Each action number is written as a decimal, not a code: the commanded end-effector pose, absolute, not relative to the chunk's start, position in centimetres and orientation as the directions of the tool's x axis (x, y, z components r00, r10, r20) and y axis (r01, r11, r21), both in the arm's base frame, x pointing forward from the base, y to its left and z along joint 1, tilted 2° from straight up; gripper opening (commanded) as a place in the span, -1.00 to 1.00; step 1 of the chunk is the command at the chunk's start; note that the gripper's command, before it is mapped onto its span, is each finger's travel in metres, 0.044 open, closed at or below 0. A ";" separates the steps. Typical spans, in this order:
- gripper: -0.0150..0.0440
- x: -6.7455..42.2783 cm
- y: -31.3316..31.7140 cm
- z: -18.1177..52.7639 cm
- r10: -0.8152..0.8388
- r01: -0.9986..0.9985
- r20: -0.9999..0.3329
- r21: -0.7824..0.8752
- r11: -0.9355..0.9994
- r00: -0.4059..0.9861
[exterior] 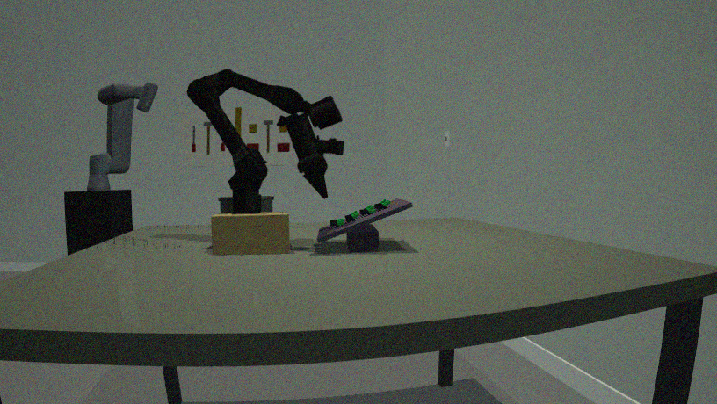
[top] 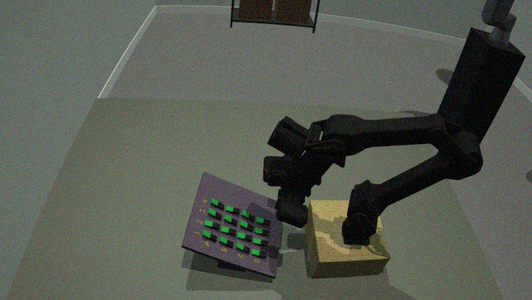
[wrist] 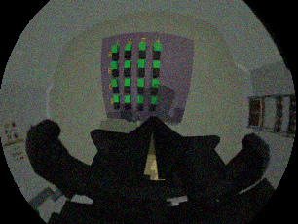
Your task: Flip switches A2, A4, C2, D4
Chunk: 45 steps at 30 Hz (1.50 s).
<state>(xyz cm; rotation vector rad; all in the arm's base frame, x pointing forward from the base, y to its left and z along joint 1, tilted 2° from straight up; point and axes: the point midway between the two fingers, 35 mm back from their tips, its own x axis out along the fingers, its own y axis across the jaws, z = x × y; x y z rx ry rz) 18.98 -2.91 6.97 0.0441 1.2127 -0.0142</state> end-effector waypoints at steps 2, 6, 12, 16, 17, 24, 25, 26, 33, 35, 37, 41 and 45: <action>-0.49 18.7 -3.2 5.9 0.018 0.025 -0.934 0.029 0.999 0.357; -0.49 19.5 -3.1 3.3 0.017 0.025 -0.926 0.029 0.999 0.377; -0.49 19.5 -3.1 3.3 0.017 0.025 -0.926 0.029 0.999 0.377; -0.49 19.8 -3.1 2.4 0.017 0.025 -0.926 0.029 0.999 0.377; -0.49 19.8 -3.1 2.4 0.017 0.025 -0.926 0.029 0.999 0.377; -0.49 20.1 -3.1 1.8 0.017 0.025 -0.926 0.029 0.999 0.377; -0.49 20.2 -3.1 1.6 0.018 0.025 -0.926 0.029 0.999 0.377; -0.49 20.2 -3.1 1.5 0.018 0.025 -0.926 0.029 0.999 0.377; -0.49 20.4 -3.1 1.1 0.018 0.025 -0.926 0.029 0.999 0.377; -0.49 20.4 -3.1 1.1 0.018 0.025 -0.926 0.029 0.999 0.377; -0.49 20.4 -3.1 1.1 0.018 0.025 -0.926 0.029 0.999 0.377; -0.49 20.4 -3.1 1.1 0.018 0.025 -0.926 0.029 0.999 0.377; -0.49 20.4 -3.1 1.1 0.018 0.025 -0.926 0.029 0.999 0.377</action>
